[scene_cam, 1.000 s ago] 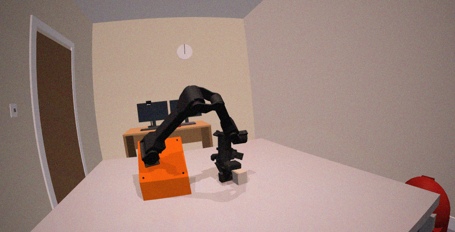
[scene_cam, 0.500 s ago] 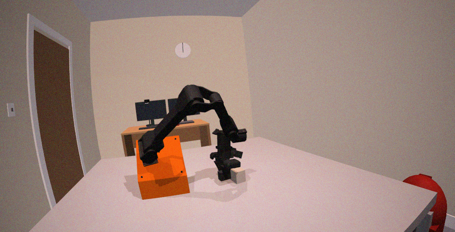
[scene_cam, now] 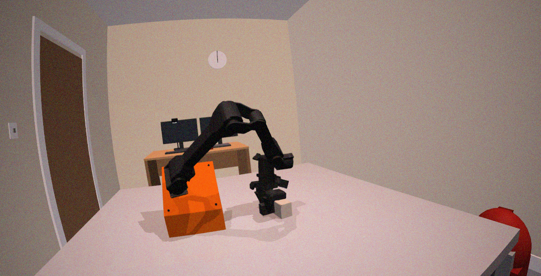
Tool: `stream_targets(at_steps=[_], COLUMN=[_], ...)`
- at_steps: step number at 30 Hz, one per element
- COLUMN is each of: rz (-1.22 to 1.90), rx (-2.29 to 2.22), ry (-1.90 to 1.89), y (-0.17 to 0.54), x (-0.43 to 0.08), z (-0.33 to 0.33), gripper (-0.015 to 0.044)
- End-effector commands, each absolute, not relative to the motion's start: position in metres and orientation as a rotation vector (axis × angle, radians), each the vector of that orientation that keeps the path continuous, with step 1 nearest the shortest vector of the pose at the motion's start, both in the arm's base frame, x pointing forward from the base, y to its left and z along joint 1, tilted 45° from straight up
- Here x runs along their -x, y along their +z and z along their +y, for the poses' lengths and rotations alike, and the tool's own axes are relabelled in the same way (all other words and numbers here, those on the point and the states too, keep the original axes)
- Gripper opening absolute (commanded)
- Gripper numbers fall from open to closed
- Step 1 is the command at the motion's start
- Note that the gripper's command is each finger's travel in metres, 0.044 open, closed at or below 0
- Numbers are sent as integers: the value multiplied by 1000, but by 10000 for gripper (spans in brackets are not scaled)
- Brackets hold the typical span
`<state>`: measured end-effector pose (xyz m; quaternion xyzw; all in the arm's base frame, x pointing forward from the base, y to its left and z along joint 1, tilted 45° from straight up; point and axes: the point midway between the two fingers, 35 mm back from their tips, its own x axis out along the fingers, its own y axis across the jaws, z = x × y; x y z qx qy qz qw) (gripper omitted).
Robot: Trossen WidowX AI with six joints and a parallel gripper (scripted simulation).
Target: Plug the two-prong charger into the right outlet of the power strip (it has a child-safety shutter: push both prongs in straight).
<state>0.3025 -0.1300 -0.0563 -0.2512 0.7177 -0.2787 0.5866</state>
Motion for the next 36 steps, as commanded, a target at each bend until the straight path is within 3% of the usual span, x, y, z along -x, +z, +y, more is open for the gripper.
stream_targets(at_steps=[1,36], rz=[1638,1664], rx=[570,582], ry=[-655,-653], y=[-57,-56], x=[-312,-303], z=[-131,-130], gripper=[0,0])
